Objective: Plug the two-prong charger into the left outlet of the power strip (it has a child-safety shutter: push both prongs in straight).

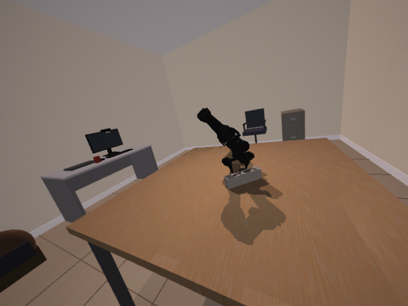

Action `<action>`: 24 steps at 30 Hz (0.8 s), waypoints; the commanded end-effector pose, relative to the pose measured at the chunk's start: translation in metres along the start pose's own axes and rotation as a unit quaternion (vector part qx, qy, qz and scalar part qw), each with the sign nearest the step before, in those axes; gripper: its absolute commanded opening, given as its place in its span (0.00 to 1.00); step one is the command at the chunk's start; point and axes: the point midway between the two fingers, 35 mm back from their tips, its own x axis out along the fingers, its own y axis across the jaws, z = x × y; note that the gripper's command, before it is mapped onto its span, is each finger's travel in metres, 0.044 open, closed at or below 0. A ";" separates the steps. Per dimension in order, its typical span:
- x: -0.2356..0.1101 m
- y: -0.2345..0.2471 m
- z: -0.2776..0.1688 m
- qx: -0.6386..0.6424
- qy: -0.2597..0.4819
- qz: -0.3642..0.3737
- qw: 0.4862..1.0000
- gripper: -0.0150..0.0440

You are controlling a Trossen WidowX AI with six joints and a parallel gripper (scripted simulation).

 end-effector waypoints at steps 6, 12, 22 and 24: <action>0.003 0.001 -0.013 -0.005 0.004 -0.001 1.000 1.00; 0.003 0.001 -0.019 -0.005 0.004 -0.001 1.000 1.00; -0.039 0.004 -0.001 0.058 -0.223 -0.022 0.973 1.00; -0.054 0.004 0.000 0.074 -0.291 -0.027 0.953 1.00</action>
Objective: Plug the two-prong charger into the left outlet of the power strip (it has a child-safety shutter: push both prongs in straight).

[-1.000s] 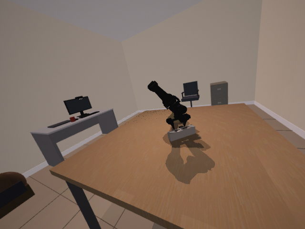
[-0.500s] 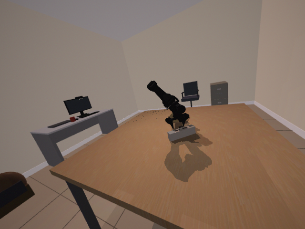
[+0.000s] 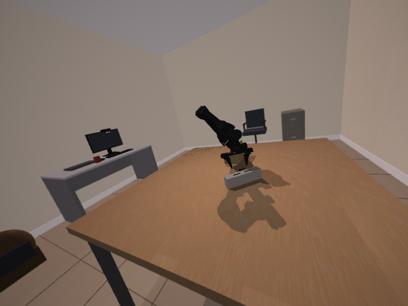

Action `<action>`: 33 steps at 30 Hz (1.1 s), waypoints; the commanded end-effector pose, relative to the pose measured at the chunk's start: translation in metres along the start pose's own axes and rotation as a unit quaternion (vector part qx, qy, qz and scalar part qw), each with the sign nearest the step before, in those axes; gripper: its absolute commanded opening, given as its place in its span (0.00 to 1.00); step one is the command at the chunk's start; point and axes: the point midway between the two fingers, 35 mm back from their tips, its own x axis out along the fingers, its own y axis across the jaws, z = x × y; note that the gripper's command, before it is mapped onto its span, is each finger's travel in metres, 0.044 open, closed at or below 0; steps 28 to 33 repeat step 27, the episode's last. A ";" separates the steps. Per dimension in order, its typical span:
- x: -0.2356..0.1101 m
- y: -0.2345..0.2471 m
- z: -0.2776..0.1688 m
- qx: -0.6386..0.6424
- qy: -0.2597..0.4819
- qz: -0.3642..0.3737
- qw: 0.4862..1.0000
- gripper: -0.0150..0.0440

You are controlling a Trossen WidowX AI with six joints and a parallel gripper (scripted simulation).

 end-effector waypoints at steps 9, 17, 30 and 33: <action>-0.043 0.002 0.012 0.045 -0.211 -0.011 0.976 1.00; -0.043 0.002 0.012 0.045 -0.211 -0.011 0.976 1.00; -0.043 0.002 0.012 0.045 -0.211 -0.011 0.976 1.00; -0.043 0.002 0.012 0.045 -0.211 -0.011 0.976 1.00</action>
